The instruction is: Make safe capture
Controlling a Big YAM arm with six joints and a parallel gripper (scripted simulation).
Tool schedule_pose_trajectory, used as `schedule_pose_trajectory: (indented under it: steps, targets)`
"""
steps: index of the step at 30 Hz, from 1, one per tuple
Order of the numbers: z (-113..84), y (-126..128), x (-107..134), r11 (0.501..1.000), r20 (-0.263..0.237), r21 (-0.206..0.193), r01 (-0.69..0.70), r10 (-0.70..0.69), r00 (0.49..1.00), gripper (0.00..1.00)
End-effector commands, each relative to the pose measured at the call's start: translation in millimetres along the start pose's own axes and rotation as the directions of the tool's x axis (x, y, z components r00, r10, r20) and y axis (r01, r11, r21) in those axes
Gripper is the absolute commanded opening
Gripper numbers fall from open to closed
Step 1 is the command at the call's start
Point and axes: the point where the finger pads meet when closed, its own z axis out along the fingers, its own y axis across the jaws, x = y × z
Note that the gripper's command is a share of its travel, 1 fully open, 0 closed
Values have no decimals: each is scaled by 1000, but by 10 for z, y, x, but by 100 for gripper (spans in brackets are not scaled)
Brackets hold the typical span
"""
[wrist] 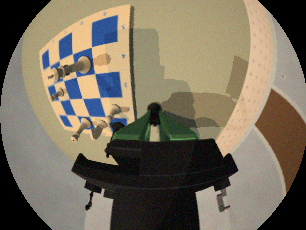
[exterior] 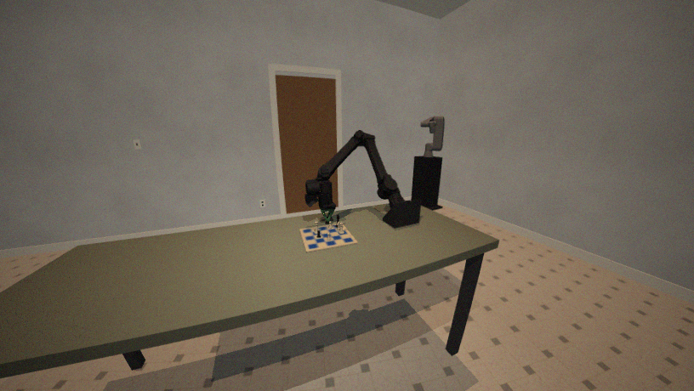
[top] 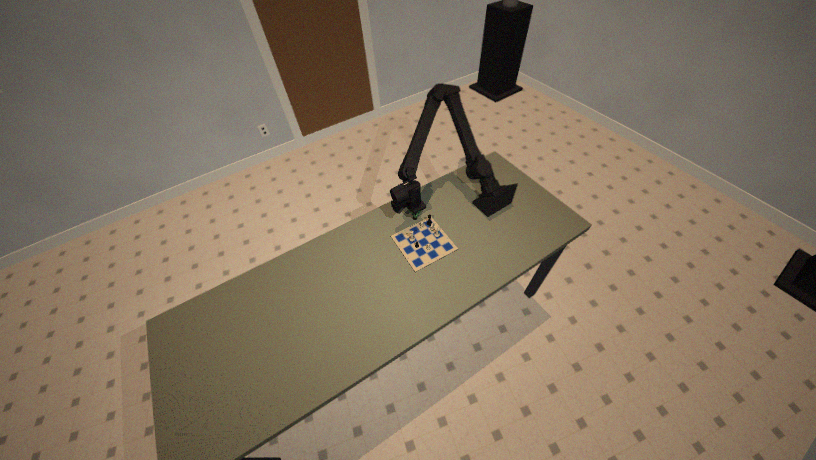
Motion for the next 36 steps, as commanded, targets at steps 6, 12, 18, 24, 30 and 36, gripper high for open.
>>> schedule_pose_trajectory:
  steps: [6, 12, 18, 24, 30, 36]
  targets:
    - [15, 1, -42, 1000, 4, 3, 8, -8, 1000, 0]
    - [-5, 29, -53, 1000, 10, 3, 6, -6, 1000, 0]
    - [-50, 90, -76, 1000, 23, 2, 2, -2, 1000, 0]
    - [-49, 94, -76, 1000, 23, 2, 2, -2, 1000, 0]
    - [-49, 94, -76, 1000, 23, 2, 2, -2, 1000, 0]
    - [-49, 94, -76, 1000, 23, 2, 2, -2, 1000, 0]
